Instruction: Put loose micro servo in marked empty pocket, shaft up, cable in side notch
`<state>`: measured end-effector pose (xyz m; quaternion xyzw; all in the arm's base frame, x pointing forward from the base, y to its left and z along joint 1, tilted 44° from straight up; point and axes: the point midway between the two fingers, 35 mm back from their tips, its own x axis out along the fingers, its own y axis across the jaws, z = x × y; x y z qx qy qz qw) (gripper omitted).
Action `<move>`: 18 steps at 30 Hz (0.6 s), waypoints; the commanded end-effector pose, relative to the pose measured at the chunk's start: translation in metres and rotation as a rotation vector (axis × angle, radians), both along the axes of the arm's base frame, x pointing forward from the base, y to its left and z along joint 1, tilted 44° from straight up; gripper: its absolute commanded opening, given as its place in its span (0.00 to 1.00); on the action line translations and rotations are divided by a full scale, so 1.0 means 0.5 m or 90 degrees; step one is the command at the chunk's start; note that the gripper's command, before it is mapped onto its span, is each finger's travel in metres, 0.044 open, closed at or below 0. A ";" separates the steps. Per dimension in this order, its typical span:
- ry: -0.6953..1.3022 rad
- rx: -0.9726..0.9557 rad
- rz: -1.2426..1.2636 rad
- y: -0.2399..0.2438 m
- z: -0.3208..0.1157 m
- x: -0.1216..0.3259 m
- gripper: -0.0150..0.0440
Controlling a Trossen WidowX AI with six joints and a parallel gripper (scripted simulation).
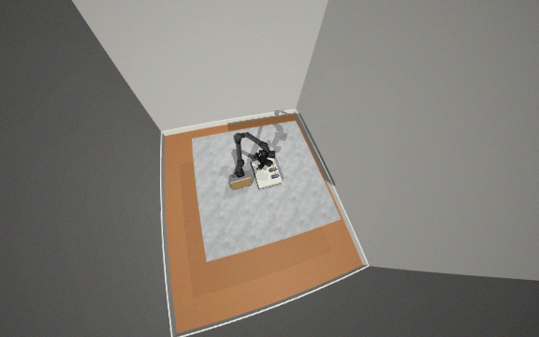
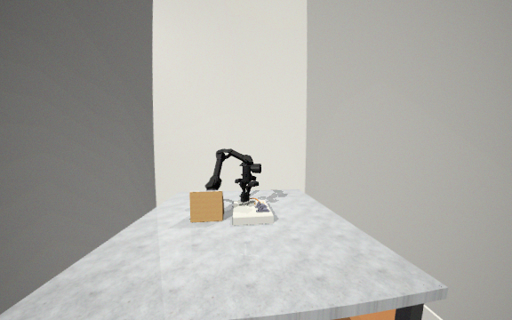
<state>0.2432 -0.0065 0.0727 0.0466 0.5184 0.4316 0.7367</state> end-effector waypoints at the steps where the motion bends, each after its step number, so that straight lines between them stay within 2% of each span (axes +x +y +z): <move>1: -0.001 0.002 -0.003 0.021 0.023 0.002 0.25; 6: 0.023 0.005 -0.029 0.021 0.023 0.002 0.25; 18: 0.200 0.029 -0.215 0.021 0.023 0.001 0.25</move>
